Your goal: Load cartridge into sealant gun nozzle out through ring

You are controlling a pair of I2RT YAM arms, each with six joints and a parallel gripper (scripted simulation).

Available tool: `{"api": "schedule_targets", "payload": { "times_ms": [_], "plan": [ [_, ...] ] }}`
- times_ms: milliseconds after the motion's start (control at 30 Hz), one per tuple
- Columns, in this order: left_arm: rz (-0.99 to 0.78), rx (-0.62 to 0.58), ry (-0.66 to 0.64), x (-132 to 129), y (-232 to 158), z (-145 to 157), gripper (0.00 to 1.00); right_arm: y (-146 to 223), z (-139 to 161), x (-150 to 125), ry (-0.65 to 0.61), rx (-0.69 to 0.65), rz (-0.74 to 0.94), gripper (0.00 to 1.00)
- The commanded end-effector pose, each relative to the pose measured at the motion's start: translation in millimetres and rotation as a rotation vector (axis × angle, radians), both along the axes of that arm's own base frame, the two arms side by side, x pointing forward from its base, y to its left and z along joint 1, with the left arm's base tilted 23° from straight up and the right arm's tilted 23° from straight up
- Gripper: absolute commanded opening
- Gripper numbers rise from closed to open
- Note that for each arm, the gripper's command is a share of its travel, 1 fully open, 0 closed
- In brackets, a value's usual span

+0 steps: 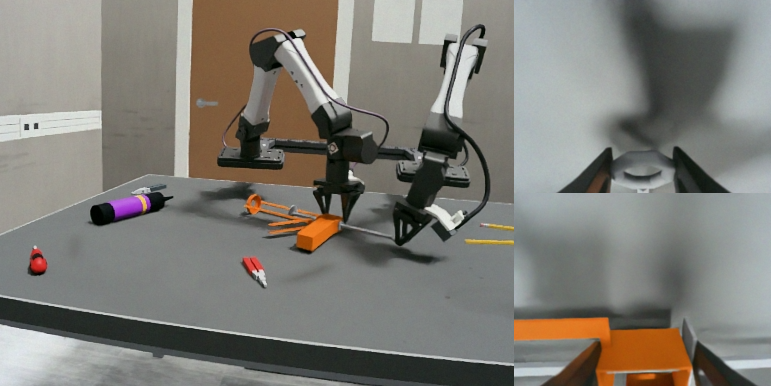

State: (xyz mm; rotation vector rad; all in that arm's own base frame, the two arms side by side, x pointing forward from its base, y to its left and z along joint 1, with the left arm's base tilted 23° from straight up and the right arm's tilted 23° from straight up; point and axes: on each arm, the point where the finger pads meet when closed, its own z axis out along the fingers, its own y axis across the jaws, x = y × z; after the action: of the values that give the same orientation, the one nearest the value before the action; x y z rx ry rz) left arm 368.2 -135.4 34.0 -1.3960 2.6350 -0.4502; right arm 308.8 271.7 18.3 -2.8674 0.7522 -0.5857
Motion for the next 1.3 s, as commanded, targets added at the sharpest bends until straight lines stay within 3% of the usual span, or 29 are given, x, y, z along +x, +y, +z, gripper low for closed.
{"api": "schedule_targets", "payload": {
  "times_ms": [0, 1267],
  "plan": [
    [0.011, 0.061, -0.030, 16.0, 25.0, 2.1, 0.00, -15.5, 6.5, -0.8, -0.001, -0.034, -0.038, 0.01],
    [0.013, 0.059, -0.038, 50.1, 82.0, 18.5, 0.00, -15.5, 6.5, -0.8, -0.001, -0.034, -0.038, 0.01]
  ]
}}
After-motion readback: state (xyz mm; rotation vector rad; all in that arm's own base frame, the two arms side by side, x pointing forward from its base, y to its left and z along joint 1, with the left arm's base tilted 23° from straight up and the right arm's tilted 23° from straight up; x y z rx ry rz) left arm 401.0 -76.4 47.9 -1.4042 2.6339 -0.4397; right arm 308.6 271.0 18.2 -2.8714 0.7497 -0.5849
